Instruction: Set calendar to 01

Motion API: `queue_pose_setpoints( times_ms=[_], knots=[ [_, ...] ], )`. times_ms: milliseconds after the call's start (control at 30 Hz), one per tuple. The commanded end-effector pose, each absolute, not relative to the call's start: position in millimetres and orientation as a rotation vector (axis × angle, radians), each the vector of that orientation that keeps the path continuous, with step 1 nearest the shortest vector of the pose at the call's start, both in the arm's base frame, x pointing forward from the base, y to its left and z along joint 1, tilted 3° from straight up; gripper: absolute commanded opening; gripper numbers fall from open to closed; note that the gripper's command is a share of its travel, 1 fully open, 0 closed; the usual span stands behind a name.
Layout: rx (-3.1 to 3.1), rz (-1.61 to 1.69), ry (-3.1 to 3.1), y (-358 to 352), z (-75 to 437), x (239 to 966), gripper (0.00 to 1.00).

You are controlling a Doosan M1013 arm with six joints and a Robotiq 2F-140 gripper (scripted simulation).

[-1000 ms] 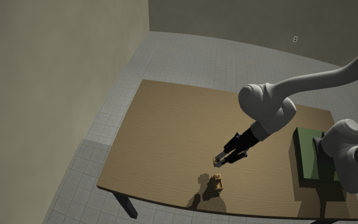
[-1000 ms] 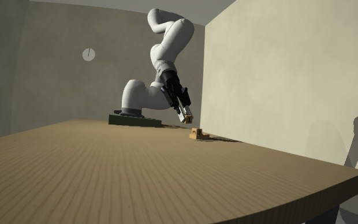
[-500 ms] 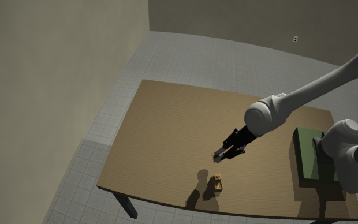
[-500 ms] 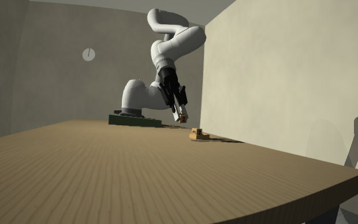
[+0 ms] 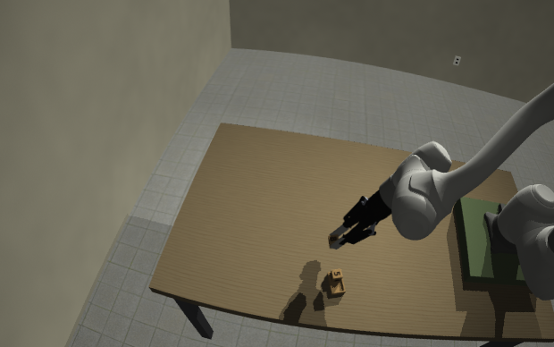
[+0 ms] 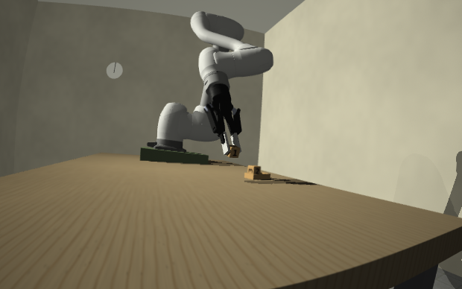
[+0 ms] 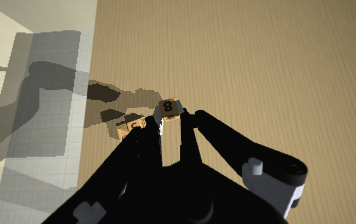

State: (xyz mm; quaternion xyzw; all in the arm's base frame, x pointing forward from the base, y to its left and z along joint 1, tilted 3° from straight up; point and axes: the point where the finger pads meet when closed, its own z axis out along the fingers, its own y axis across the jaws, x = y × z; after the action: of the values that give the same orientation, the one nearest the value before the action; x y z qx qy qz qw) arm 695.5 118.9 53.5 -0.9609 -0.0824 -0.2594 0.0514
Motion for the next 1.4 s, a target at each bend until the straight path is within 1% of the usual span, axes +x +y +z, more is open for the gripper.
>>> queue_pose_setpoints(
  times_ms=[0, 100, 267, 333, 433, 667, 833, 900, 1000, 1200, 1367],
  knots=[
    [-2.939, -0.777, -0.246, 120, 54, 696, 0.25],
    [-2.943, -0.73, -0.253, 123, 53, 697, 0.25],
    [-2.992, -0.507, -0.269, 126, 53, 699, 0.25],
    [-2.992, -0.507, -0.269, 126, 53, 699, 0.25],
    [-3.03, -0.404, -0.265, 121, 55, 699, 0.25],
    [-3.042, -0.34, -0.267, 121, 56, 703, 0.25],
    [-3.069, -0.11, -0.276, 122, 55, 705, 0.25],
    [-3.069, -0.11, -0.276, 122, 55, 705, 0.25],
    [-3.081, -0.003, -0.277, 121, 57, 705, 0.25],
    [-3.083, 0.034, -0.278, 122, 57, 709, 0.25],
    [-3.084, 0.244, -0.285, 123, 56, 711, 0.25]
  ],
)
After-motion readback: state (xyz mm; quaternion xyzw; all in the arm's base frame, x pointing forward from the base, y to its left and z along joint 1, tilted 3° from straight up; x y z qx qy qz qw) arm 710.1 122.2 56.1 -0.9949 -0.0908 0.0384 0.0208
